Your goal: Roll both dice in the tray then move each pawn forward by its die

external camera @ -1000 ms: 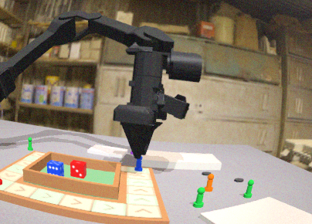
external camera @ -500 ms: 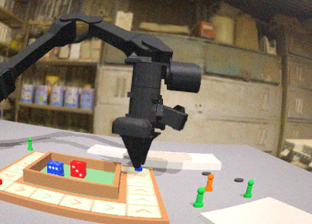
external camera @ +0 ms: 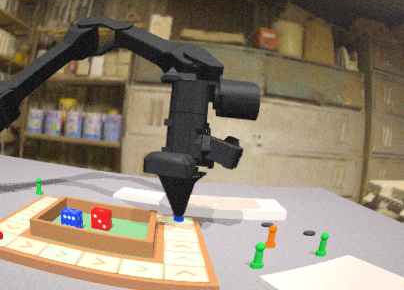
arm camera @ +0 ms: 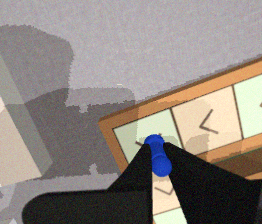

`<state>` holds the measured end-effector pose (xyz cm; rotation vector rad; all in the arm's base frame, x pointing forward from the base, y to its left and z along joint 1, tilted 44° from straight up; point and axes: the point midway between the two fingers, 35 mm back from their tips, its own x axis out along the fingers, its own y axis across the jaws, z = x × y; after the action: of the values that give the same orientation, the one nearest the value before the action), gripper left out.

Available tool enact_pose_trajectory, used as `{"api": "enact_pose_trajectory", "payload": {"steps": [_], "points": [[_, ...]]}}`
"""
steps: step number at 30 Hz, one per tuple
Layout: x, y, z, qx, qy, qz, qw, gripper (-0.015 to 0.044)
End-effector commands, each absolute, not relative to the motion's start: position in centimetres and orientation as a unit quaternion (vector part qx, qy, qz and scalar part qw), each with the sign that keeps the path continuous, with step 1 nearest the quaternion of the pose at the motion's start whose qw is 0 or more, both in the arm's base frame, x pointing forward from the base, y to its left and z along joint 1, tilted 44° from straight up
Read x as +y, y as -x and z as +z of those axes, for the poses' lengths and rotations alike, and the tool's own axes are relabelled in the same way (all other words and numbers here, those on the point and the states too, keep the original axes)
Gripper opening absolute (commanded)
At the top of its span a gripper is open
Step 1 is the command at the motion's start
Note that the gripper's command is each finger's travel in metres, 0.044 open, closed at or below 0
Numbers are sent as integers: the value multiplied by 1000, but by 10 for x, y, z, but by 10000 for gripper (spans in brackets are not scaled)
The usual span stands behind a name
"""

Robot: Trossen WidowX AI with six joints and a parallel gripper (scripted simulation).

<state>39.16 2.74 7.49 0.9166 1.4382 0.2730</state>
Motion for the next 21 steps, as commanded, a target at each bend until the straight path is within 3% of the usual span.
{"api": "enact_pose_trajectory", "payload": {"steps": [1,21], "points": [[18,-391,84,633,-404,119,650,0],[-55,-365,166,632,-404,120,650,0]]}}
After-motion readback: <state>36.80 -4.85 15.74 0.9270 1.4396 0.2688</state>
